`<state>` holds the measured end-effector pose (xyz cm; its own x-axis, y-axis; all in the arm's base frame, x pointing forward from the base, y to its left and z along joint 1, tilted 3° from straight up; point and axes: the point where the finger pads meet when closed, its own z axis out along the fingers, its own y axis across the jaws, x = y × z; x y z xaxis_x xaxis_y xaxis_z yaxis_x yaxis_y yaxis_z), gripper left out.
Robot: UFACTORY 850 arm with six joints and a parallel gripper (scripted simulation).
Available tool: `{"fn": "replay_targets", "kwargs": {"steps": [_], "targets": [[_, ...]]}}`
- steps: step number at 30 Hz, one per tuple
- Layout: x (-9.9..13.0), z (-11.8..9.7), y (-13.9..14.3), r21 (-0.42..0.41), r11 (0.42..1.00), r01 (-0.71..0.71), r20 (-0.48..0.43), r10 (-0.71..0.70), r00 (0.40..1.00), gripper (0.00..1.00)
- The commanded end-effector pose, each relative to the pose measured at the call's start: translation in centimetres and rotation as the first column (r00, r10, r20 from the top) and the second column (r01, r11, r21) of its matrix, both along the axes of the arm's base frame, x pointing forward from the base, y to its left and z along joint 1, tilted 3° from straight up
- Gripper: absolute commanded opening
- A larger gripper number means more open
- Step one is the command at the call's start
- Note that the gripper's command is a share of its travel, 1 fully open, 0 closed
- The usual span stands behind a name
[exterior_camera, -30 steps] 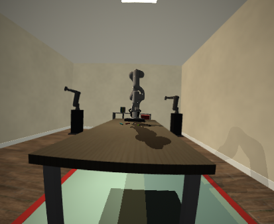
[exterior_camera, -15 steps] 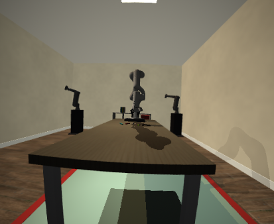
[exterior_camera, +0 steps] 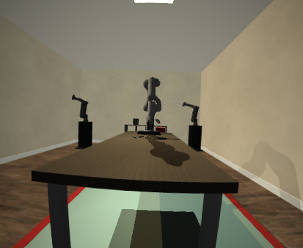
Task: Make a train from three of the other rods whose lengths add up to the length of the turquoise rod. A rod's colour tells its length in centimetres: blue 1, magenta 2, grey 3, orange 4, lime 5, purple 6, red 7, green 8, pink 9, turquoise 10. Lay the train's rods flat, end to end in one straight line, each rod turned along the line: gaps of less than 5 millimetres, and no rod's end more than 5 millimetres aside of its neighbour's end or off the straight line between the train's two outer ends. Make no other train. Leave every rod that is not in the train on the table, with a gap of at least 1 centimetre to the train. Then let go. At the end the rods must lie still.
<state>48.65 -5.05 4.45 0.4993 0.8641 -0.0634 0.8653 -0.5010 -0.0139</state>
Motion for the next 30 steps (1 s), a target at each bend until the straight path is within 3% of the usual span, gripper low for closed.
{"fn": "replay_targets", "kwargs": {"steps": [1, 12, 14, 15, 29, 30], "targets": [[0.4, -0.1, 0.2, 0.041, 0.986, -0.161, -0.008, 0.161, 0.987, 1.00], [1.0, -0.4, 0.8, 0.057, 0.888, -0.457, -0.007, 0.458, 0.889, 1.00], [1.0, -0.4, 0.8, 0.057, 0.888, -0.457, -0.007, 0.458, 0.889, 1.00], [1.2, -0.5, 0.9, 0.061, 0.848, -0.526, -0.006, 0.527, 0.850, 1.00], [1.9, -0.9, 1.5, 0.079, 0.584, -0.808, 0.002, 0.810, 0.586, 1.00], [1.9, -0.9, 1.5, 0.079, 0.584, -0.808, 0.002, 0.810, 0.586, 1.00]]}}
